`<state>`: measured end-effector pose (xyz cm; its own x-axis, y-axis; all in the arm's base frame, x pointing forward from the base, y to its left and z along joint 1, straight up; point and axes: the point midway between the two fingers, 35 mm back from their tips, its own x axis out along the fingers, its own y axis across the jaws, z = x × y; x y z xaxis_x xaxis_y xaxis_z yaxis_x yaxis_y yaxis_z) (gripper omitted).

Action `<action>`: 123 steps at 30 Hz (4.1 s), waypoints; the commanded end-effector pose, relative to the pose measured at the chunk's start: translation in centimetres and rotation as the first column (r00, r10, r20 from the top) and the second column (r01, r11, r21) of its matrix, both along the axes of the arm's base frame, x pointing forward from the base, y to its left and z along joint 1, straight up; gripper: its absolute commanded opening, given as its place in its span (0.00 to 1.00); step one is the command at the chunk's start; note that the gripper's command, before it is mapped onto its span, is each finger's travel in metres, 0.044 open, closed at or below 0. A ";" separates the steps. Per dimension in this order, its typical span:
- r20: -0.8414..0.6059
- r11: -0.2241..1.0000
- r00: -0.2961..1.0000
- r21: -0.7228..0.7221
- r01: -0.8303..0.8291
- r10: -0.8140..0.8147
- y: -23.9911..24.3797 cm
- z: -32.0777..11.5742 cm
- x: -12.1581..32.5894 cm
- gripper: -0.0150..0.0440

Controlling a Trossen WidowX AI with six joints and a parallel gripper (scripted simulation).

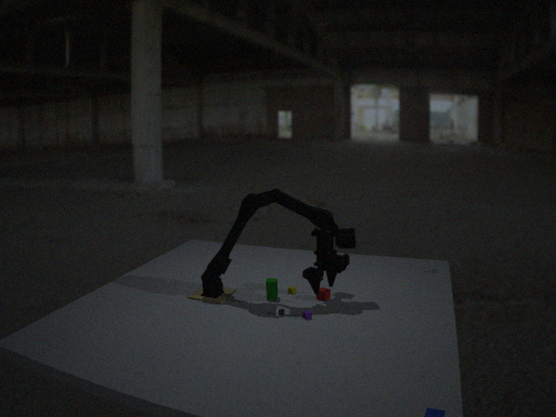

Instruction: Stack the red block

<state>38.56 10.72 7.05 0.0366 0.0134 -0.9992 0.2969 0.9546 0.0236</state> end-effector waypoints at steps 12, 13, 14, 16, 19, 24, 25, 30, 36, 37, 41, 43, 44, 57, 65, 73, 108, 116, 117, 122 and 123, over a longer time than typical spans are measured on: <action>-0.006 1.000 1.000 -0.004 -0.001 0.001 -0.1 -2.5 -0.1 1.00; -0.006 1.000 1.000 -0.004 -0.001 0.001 -0.1 -2.5 -0.1 1.00; -0.006 1.000 1.000 -0.004 -0.001 0.001 -0.1 -2.5 -0.1 1.00; -0.006 1.000 1.000 -0.004 -0.001 0.001 -0.1 -2.5 -0.1 1.00; -0.006 1.000 1.000 -0.004 -0.001 0.001 -0.1 -2.5 -0.1 1.00; -0.006 1.000 1.000 -0.004 -0.001 0.001 -0.1 -2.5 -0.1 1.00; -0.006 1.000 1.000 -0.004 -0.001 0.001 -0.1 -2.5 -0.1 1.00; -0.006 1.000 1.000 -0.004 -0.001 0.001 -0.1 -2.4 -0.1 0.82; -0.006 1.000 1.000 -0.004 -0.001 0.001 -0.1 -2.4 -0.1 0.56; -0.006 1.000 1.000 -0.004 -0.001 0.001 -0.1 -2.4 -0.1 0.54; -0.006 1.000 1.000 -0.004 -0.001 0.001 -0.1 -2.4 -0.1 0.50; -0.006 1.000 1.000 -0.004 -0.001 0.001 -0.1 -2.4 -0.1 0.48; -0.006 1.000 1.000 -0.004 -0.001 0.001 -0.1 -2.4 -0.1 0.46; -0.006 1.000 1.000 -0.004 -0.001 0.001 -0.1 3.1 -0.2 0.25; -0.006 1.000 1.000 -0.004 -0.001 0.001 -0.1 6.4 -0.3 0.25; -0.006 1.000 1.000 -0.004 -0.001 0.001 -0.1 9.3 -0.4 0.25; -0.013 1.000 1.000 -0.007 -0.001 0.001 -3.4 10.6 -10.2 0.25; -0.015 1.000 1.000 -0.008 -0.001 0.001 -4.3 10.1 -13.2 0.25; -0.016 1.000 1.000 -0.008 -0.001 0.000 -4.4 10.0 -13.6 0.25; -0.017 1.000 1.000 -0.008 -0.001 0.000 -4.9 9.5 -15.4 0.25; -0.017 1.000 1.000 -0.008 -0.001 0.000 -5.0 9.4 -15.8 0.25</action>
<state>23.53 5.93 16.74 0.0187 0.0073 -0.9998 0.2996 0.9540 0.0126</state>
